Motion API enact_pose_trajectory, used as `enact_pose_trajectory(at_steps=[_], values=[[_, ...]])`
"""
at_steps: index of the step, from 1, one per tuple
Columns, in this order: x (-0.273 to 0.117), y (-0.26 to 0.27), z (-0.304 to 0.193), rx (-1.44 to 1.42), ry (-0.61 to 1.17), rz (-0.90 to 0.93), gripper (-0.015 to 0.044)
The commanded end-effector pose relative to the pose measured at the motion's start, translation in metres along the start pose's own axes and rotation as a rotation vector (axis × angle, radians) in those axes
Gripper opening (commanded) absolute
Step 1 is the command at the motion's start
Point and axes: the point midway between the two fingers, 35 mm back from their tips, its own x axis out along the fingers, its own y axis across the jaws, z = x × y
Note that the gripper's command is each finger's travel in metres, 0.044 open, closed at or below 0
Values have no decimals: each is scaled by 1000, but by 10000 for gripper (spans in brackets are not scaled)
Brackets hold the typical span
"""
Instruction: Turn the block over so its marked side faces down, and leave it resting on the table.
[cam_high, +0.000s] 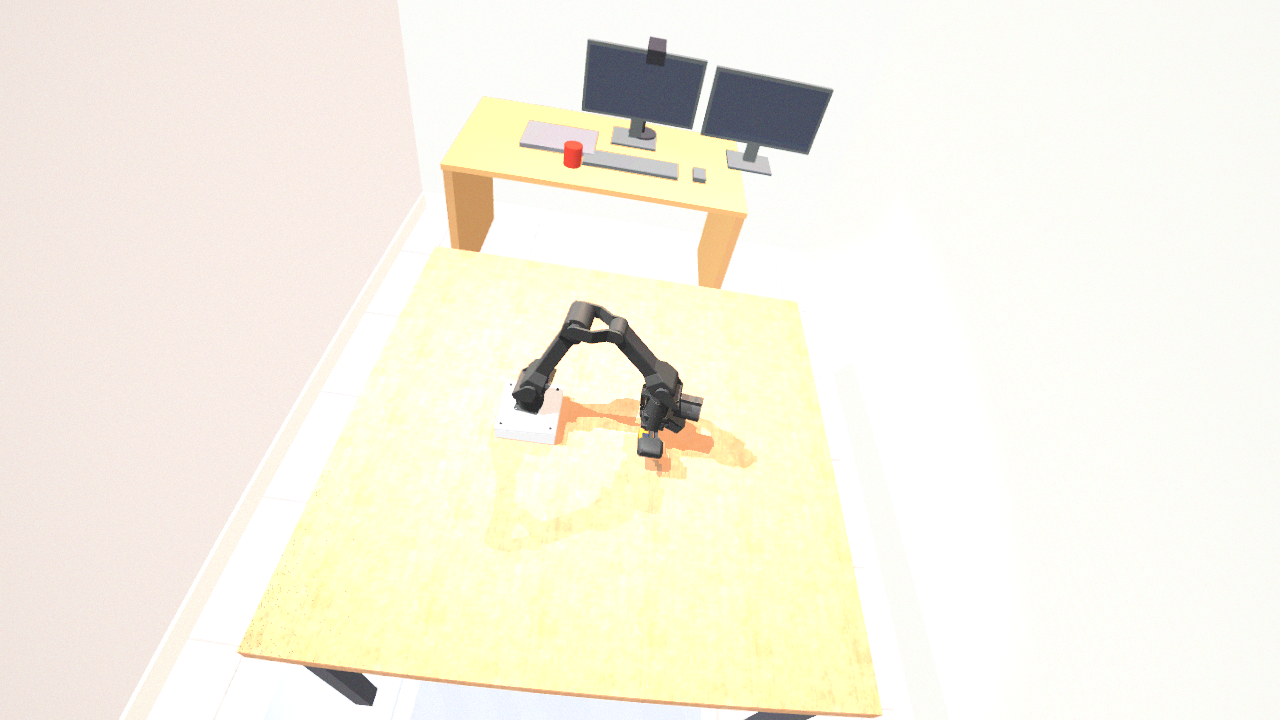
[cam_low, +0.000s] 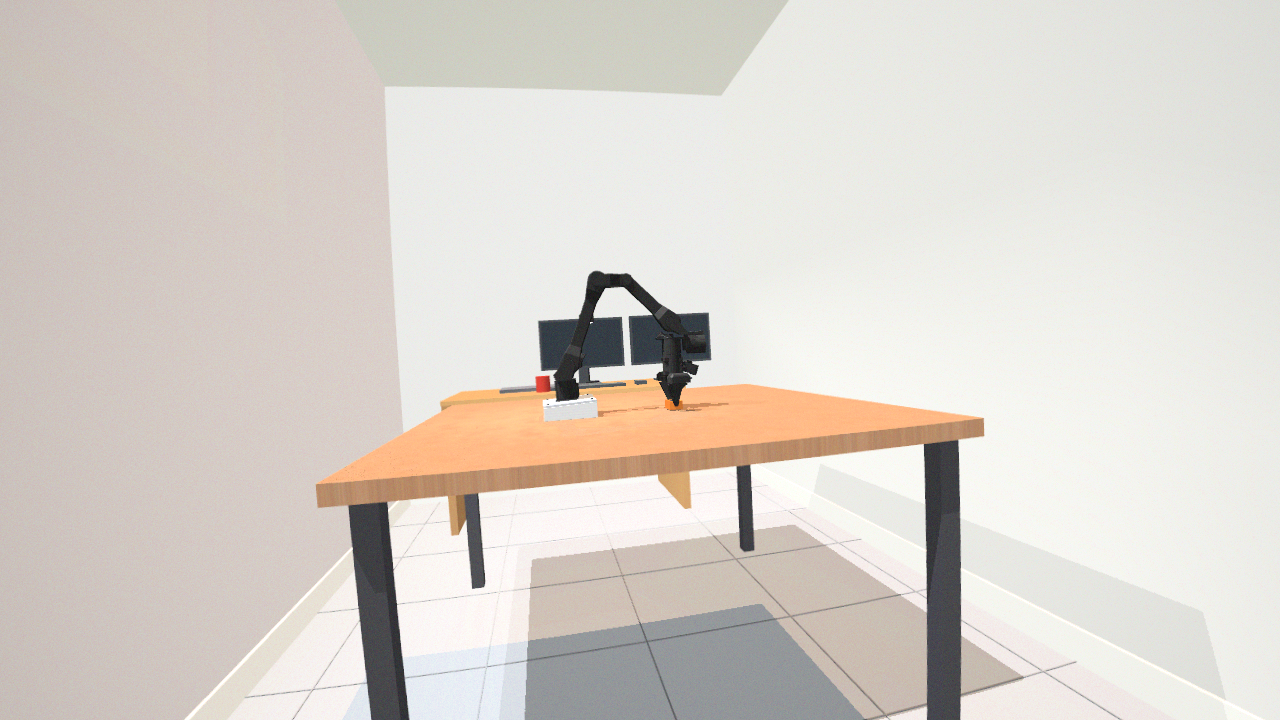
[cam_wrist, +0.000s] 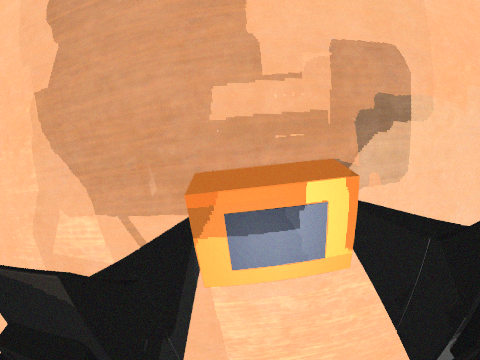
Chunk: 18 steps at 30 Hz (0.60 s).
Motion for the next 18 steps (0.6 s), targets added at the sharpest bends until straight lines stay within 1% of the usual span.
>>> enact_pose_trajectory(at_steps=[1, 2, 3, 7, 18], values=[[-20, 0, 2, -2, -13, 0, 31], [-24, 0, 2, -2, -13, 0, 5], [-25, 0, 2, -2, -13, 0, 0], [-25, 0, 2, -1, -24, 1, 0], [-17, -1, 4, 5, -205, 7, 0]])
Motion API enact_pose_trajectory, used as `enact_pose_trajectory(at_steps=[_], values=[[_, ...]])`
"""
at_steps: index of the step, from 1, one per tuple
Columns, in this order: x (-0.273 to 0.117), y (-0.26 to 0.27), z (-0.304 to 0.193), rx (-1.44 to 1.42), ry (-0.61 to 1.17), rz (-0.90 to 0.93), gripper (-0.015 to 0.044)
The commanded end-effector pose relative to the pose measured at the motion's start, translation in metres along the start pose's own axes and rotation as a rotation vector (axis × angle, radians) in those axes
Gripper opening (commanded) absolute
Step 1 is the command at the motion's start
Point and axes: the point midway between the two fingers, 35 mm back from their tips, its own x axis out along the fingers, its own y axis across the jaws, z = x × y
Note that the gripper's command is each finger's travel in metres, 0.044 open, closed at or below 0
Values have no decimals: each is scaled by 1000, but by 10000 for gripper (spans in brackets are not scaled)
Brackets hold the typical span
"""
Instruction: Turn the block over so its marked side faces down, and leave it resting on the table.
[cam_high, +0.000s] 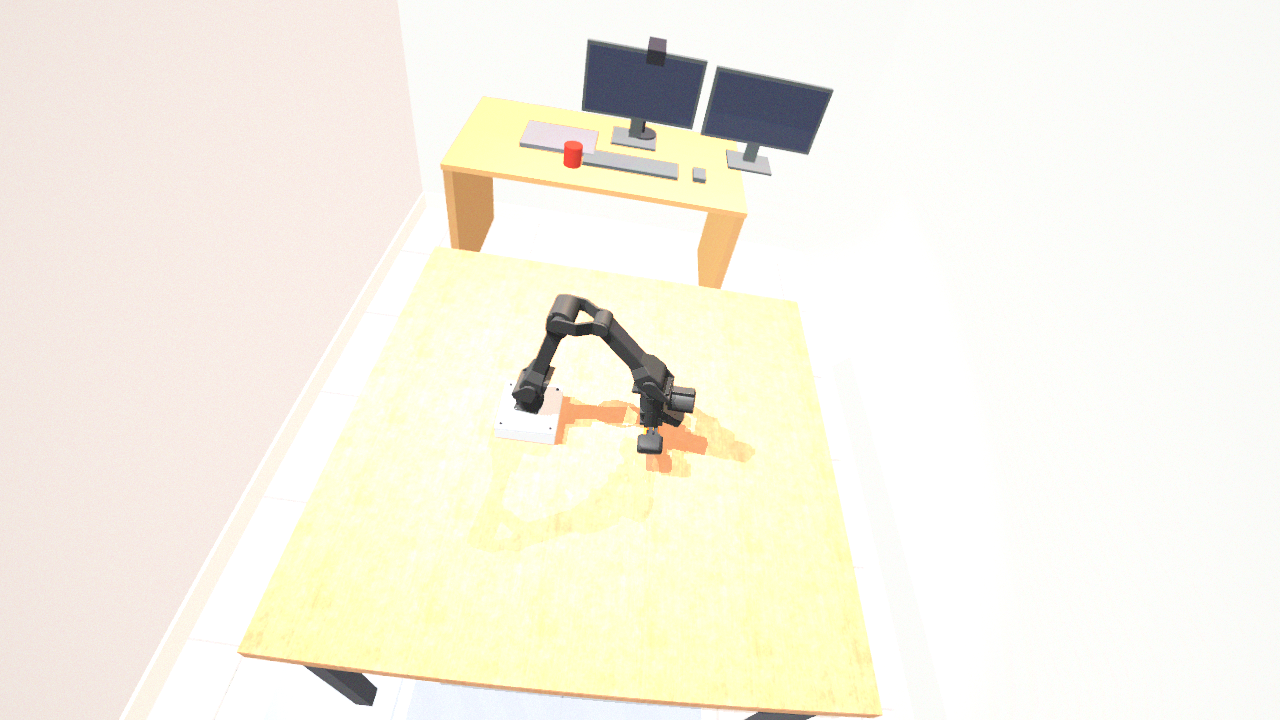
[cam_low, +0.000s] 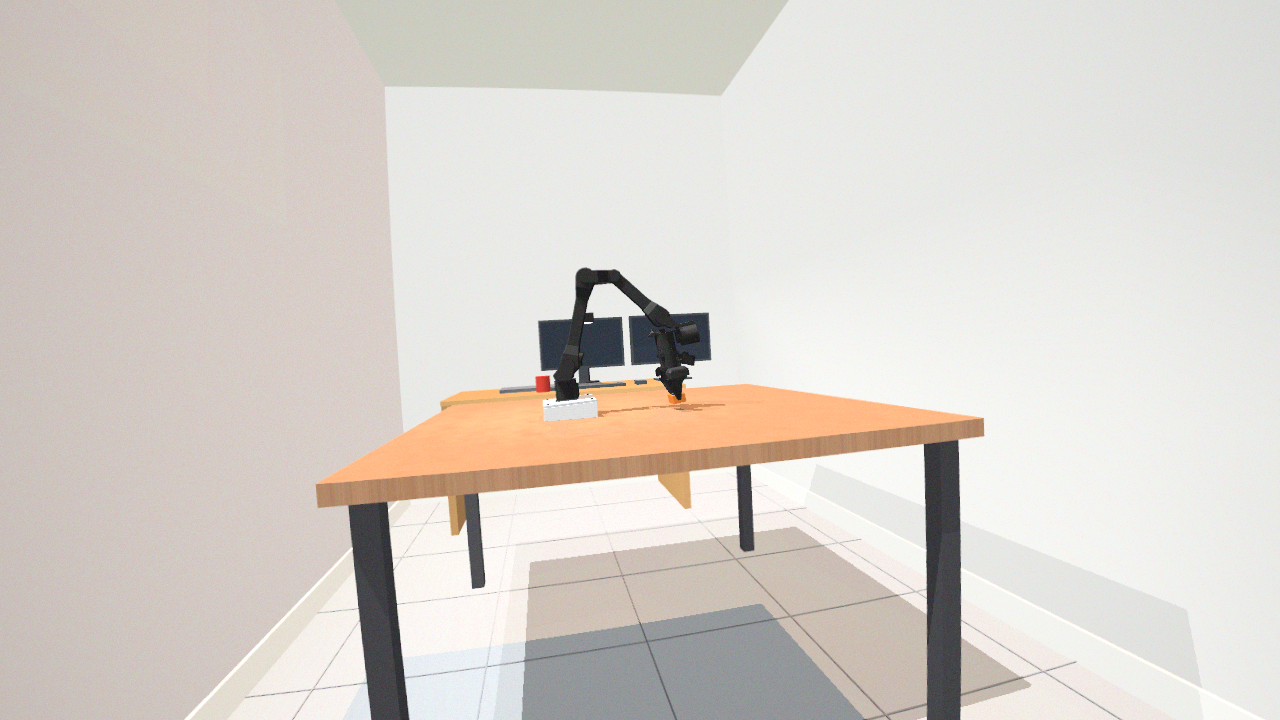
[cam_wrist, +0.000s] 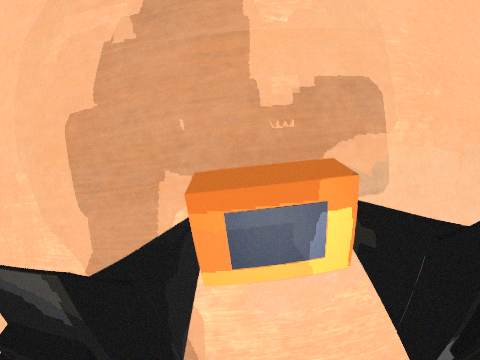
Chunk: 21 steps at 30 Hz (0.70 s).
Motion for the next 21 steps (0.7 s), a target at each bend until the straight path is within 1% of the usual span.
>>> enact_pose_trajectory(at_steps=[1, 21], values=[[1, 1, 0, -2, -58, 6, 0], [0, 1, -7, -7, -392, 3, 0]])
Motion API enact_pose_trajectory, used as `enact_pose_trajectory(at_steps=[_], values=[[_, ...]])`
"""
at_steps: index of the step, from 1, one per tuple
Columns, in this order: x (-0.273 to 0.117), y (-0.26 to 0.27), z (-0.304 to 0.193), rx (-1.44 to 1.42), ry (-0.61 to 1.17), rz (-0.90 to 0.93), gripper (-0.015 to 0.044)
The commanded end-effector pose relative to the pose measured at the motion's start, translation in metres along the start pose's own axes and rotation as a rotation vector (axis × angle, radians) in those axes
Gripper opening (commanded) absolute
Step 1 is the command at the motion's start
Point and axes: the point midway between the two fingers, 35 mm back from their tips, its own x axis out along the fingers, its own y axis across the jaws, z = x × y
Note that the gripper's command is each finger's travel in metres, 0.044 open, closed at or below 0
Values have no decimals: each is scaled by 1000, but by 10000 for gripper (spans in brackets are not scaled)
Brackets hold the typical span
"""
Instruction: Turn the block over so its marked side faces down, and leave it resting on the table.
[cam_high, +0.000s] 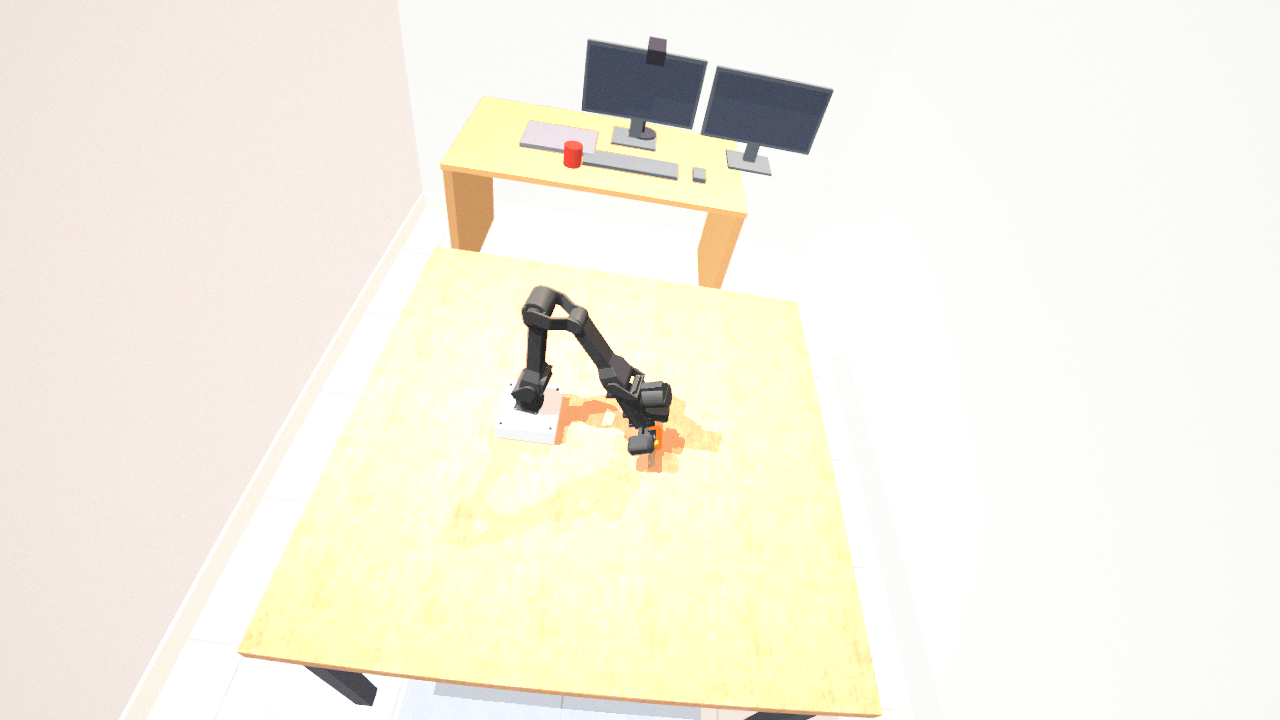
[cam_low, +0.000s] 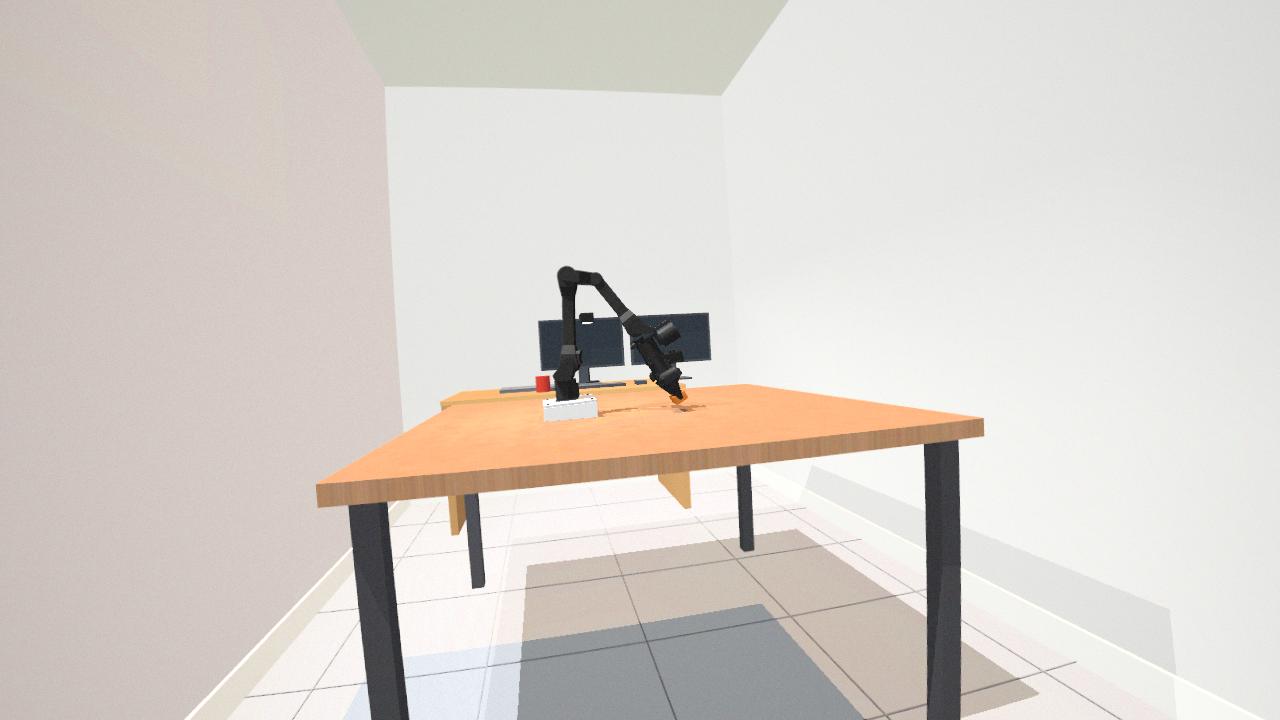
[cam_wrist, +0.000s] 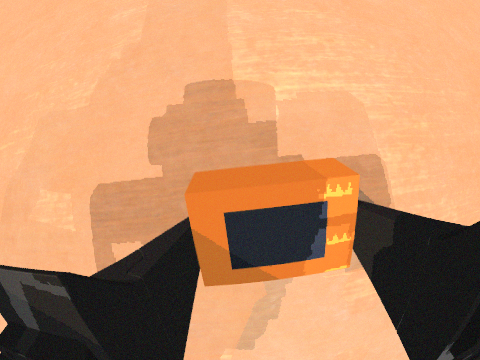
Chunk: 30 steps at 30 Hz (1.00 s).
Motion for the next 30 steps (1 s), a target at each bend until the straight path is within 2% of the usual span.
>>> enact_pose_trajectory(at_steps=[1, 6, 30], values=[[-3, 1, -2, -6, -59, 3, 0], [-4, 1, -2, -7, -86, 2, 0], [39, -3, -5, 11, -380, 7, 0]])
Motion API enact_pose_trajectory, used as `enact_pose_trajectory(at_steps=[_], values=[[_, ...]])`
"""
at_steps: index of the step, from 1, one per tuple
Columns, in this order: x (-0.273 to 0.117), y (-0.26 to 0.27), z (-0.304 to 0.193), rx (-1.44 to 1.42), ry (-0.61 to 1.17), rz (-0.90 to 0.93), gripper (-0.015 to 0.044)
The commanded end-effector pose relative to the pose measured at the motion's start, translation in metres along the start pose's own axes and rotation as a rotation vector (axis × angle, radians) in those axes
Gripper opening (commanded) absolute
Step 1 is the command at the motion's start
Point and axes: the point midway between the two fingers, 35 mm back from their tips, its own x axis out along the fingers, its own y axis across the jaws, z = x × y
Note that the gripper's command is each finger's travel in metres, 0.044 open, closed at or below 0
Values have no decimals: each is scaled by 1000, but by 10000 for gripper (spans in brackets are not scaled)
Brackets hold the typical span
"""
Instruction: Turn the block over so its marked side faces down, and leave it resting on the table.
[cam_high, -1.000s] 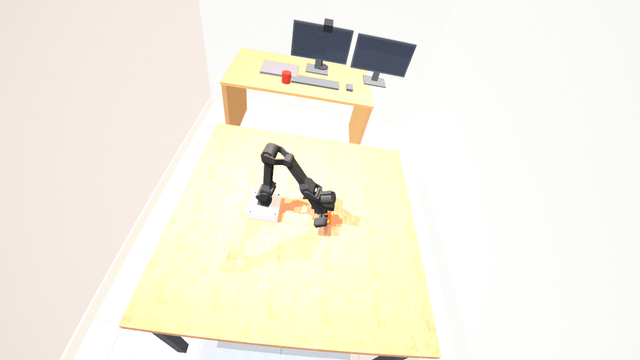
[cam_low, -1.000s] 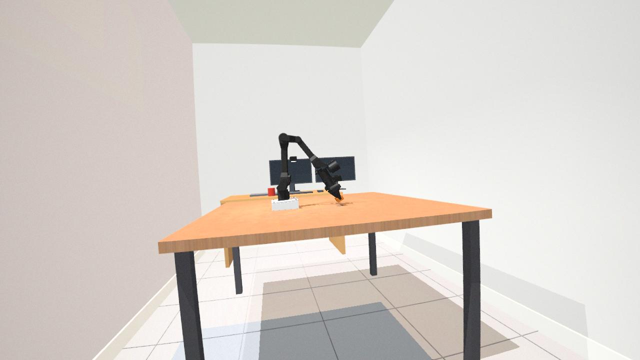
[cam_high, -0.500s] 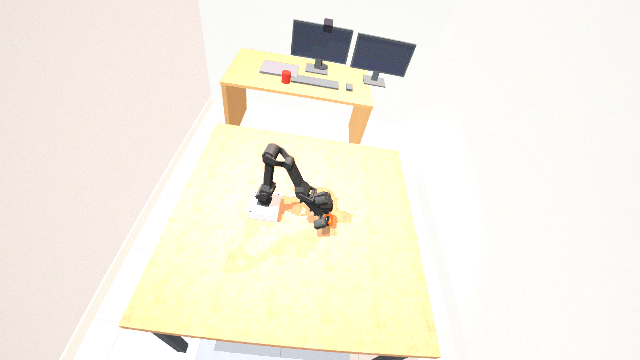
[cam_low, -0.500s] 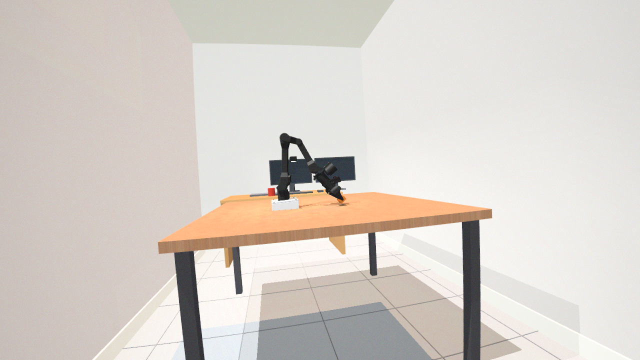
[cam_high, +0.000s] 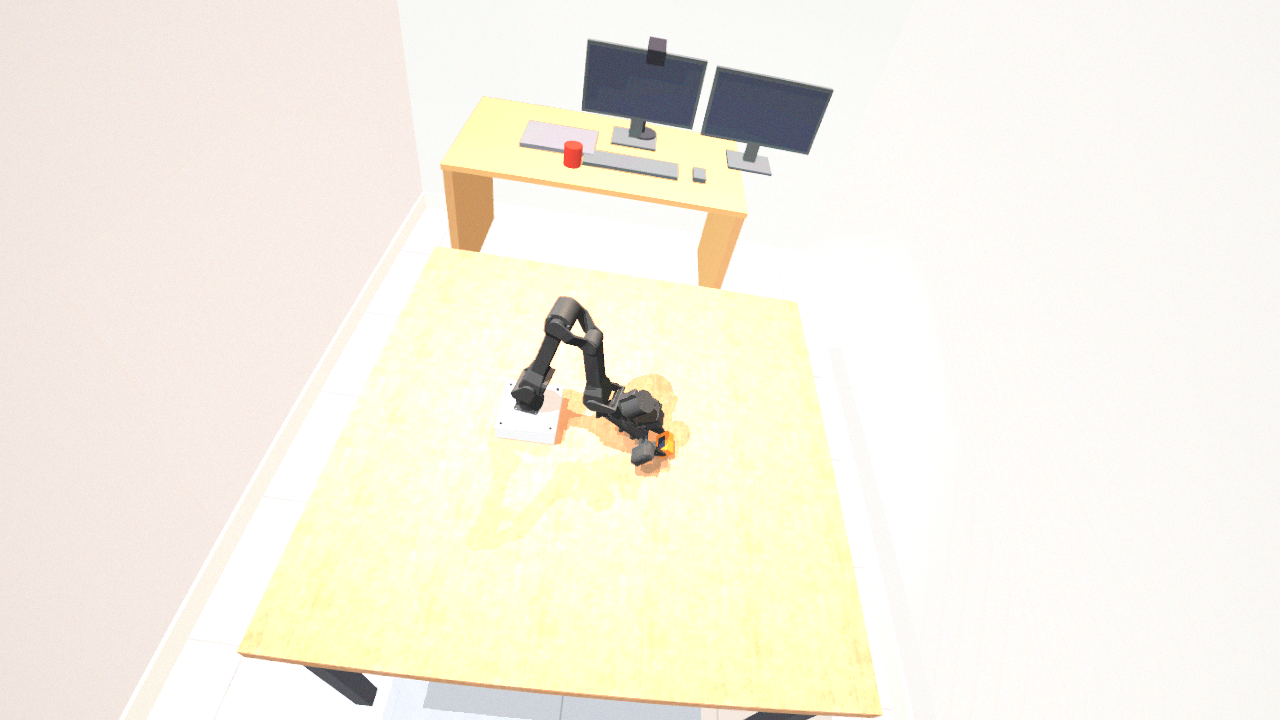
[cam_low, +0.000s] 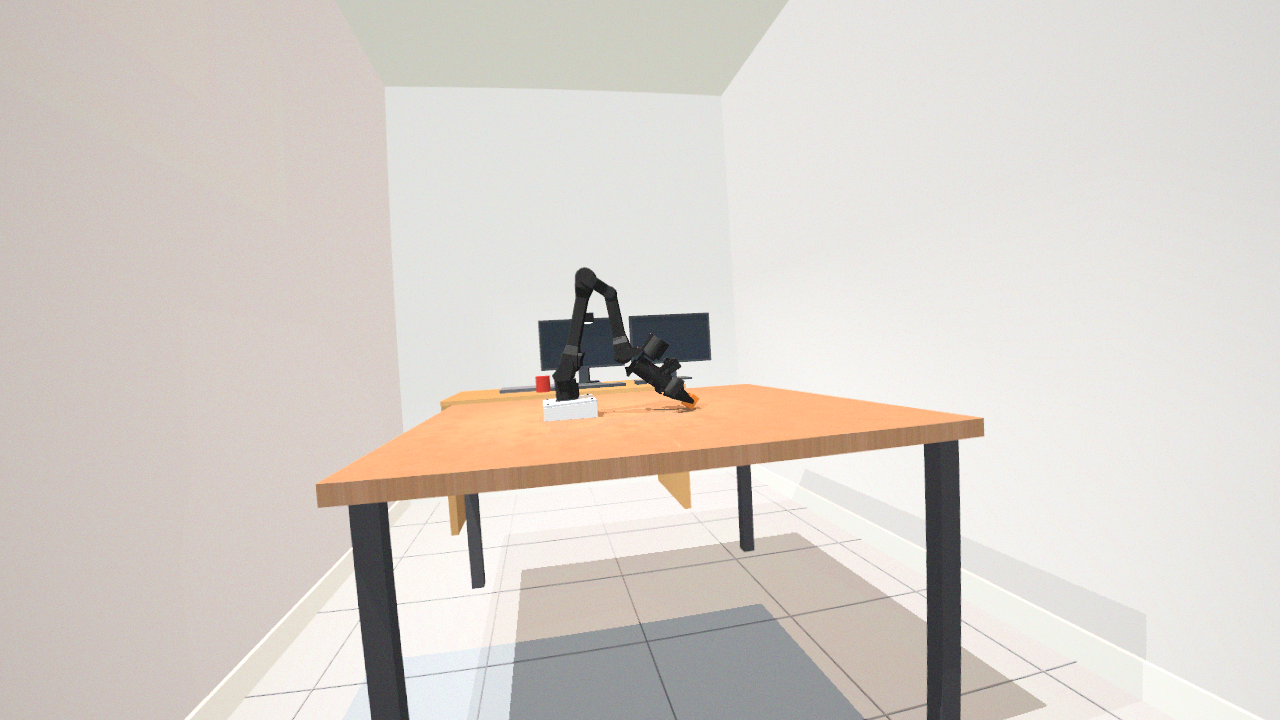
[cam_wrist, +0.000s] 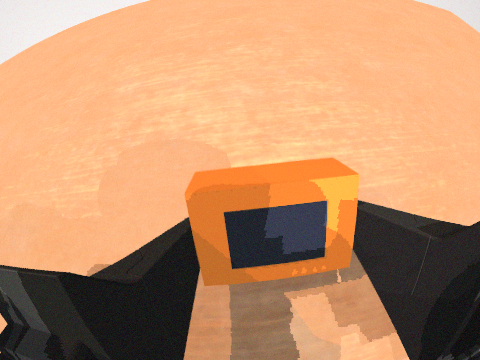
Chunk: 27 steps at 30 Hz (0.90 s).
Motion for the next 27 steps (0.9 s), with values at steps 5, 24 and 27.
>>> enact_pose_trajectory(at_steps=[5, 24, 27], values=[[1, 2, -17, 10, -57, 8, 0], [-22, 6, -21, 1, -271, 10, 0], [-24, 6, -19, 1, -279, 9, 0]])
